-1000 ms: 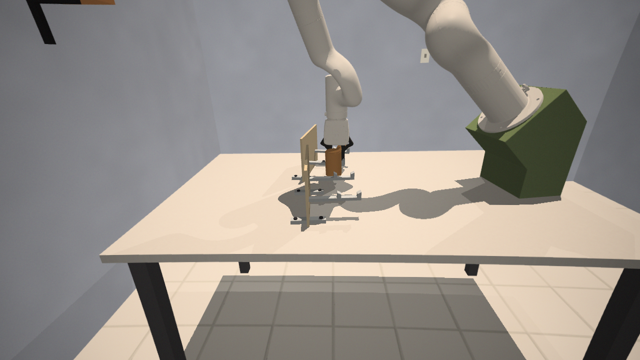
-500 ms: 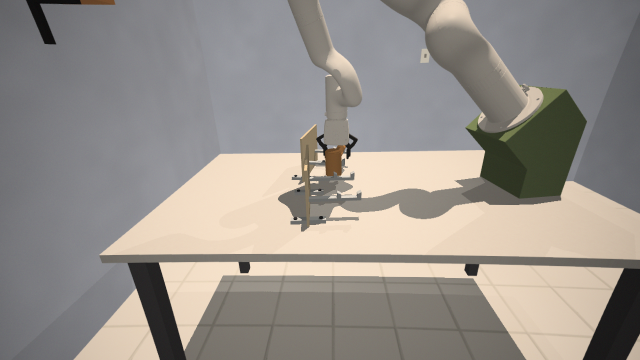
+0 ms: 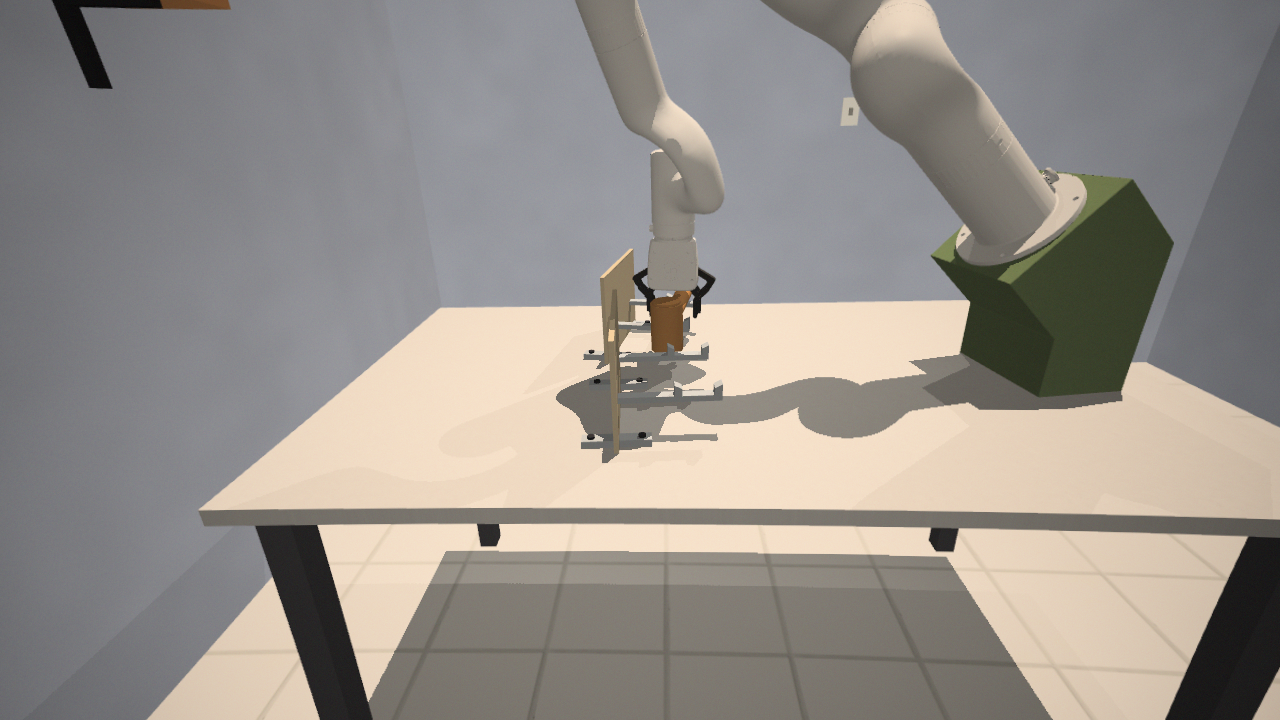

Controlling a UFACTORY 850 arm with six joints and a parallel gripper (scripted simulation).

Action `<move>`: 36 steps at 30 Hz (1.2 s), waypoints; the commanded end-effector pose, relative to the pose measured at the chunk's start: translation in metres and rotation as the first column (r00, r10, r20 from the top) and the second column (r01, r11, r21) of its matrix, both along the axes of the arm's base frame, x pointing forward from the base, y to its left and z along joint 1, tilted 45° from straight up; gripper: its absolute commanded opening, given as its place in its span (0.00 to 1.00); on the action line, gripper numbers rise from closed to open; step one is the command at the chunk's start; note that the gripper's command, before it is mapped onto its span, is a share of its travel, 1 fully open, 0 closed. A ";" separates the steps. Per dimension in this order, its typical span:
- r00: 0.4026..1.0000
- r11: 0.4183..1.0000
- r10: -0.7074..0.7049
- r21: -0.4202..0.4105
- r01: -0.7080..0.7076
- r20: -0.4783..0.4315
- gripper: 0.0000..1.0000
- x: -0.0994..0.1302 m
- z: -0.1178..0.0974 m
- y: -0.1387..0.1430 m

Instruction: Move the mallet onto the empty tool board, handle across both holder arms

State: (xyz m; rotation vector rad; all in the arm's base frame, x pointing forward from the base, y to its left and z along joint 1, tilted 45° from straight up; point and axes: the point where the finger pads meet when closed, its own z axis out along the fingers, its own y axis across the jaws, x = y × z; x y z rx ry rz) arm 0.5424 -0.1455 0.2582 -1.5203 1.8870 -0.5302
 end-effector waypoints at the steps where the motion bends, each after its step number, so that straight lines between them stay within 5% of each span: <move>1: 1.000 1.000 0.000 0.000 0.000 0.001 1.00 0.000 0.000 0.000; 13: 1.000 1.000 0.000 0.000 0.000 0.001 1.00 -0.002 0.002 0.000; 23: 1.000 1.000 0.001 0.001 -0.001 0.004 1.00 -0.051 0.052 -0.005; 36: 1.000 1.000 -0.001 -0.001 0.001 0.002 1.00 -0.069 0.068 -0.008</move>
